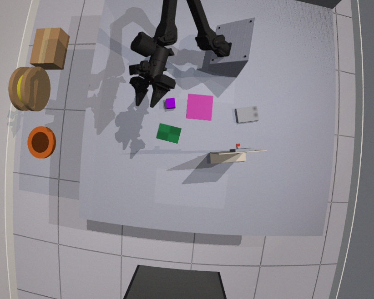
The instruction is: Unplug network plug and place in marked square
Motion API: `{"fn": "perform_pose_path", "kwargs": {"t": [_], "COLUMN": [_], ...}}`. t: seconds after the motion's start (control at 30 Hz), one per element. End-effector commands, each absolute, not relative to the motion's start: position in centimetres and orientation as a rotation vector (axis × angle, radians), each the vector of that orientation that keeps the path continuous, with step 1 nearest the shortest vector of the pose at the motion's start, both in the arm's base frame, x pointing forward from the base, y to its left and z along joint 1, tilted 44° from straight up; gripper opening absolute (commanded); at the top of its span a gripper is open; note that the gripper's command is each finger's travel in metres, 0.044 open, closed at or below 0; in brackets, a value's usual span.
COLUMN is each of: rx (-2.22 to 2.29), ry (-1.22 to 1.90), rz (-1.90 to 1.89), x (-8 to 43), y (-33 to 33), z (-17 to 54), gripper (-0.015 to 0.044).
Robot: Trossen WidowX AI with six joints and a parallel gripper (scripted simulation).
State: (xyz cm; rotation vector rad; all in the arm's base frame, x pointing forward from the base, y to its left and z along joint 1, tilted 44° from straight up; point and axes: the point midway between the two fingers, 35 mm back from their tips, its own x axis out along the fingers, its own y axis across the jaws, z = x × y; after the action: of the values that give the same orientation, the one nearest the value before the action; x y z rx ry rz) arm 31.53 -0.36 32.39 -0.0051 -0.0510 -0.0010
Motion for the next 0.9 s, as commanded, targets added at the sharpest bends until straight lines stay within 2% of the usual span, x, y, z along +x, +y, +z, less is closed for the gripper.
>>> {"fn": "perform_pose_path", "kwargs": {"t": [0.0,0.27,0.87], "rx": [-0.002,0.116,0.388], "ry": [-0.050,0.007,0.177], "rz": [0.000,0.061,0.180], "x": [31.6,33.9,35.0], "y": [-0.3,1.7,7.3], "z": [32.3,27.9,16.7], "gripper": [0.0374,0.0164,0.0156]}}
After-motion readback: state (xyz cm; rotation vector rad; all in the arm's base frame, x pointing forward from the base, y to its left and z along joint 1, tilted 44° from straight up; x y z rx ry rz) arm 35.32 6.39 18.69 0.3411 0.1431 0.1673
